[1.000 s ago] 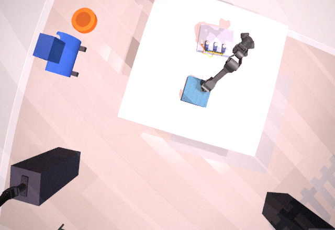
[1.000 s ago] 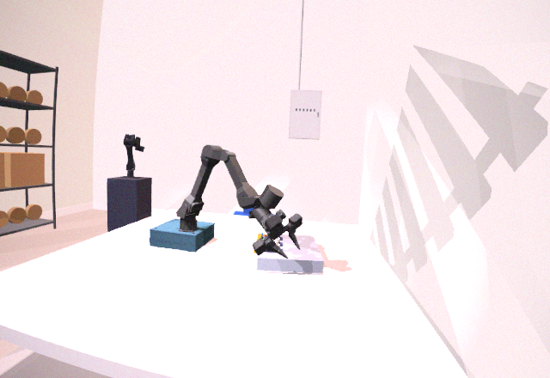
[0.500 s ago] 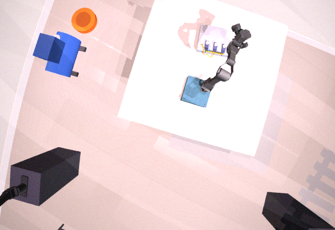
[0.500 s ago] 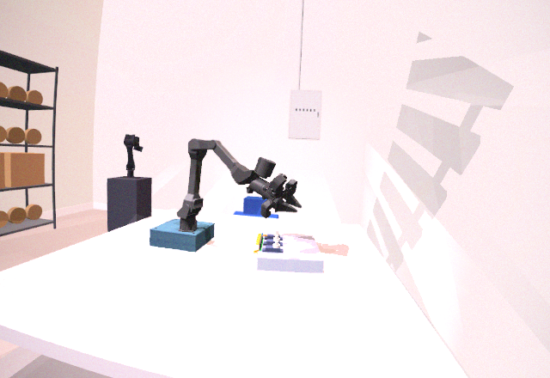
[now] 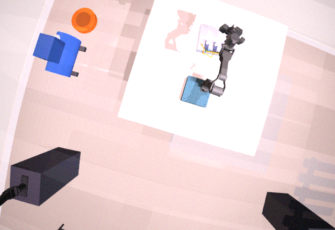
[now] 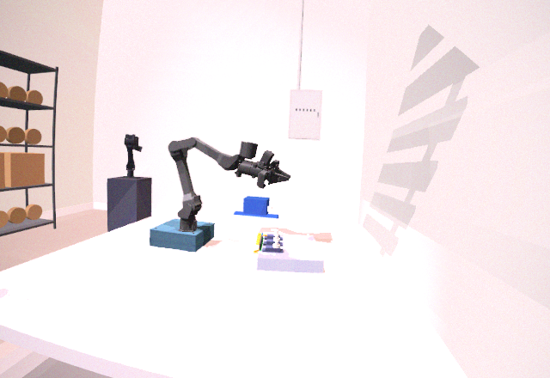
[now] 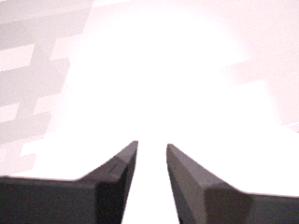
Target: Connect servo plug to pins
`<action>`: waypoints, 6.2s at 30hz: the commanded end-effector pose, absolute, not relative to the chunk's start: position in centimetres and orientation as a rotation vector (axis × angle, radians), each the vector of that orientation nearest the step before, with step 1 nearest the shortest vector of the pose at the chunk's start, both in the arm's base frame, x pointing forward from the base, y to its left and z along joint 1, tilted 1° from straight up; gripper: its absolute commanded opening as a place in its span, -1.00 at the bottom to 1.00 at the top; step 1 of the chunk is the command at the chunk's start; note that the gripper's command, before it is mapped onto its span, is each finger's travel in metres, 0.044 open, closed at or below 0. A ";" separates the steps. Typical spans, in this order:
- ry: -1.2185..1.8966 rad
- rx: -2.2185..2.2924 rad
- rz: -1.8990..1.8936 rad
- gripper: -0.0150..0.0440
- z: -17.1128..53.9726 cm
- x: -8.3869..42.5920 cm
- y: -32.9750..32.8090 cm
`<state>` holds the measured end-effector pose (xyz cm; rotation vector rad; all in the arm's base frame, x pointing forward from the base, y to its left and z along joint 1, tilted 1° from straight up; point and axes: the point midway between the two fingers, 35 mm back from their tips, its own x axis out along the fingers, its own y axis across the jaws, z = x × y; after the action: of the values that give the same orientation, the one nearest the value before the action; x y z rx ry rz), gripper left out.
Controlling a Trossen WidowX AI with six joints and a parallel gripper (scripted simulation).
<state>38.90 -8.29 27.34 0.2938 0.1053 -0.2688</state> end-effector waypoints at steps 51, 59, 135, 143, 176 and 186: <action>1.133 -0.117 0.156 -0.10 12.7 40.6 6.0; 1.404 -0.164 0.188 -0.10 8.2 39.8 7.2; 1.535 -0.081 0.094 -0.49 8.9 31.8 3.7; 1.539 -0.041 0.054 -0.49 8.5 28.8 2.5; 1.542 0.016 -0.003 -0.49 3.8 26.4 1.3; 1.540 0.016 -0.002 -0.49 4.0 28.2 1.4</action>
<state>27.88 1.36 3.97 0.0088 1.5395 -0.0027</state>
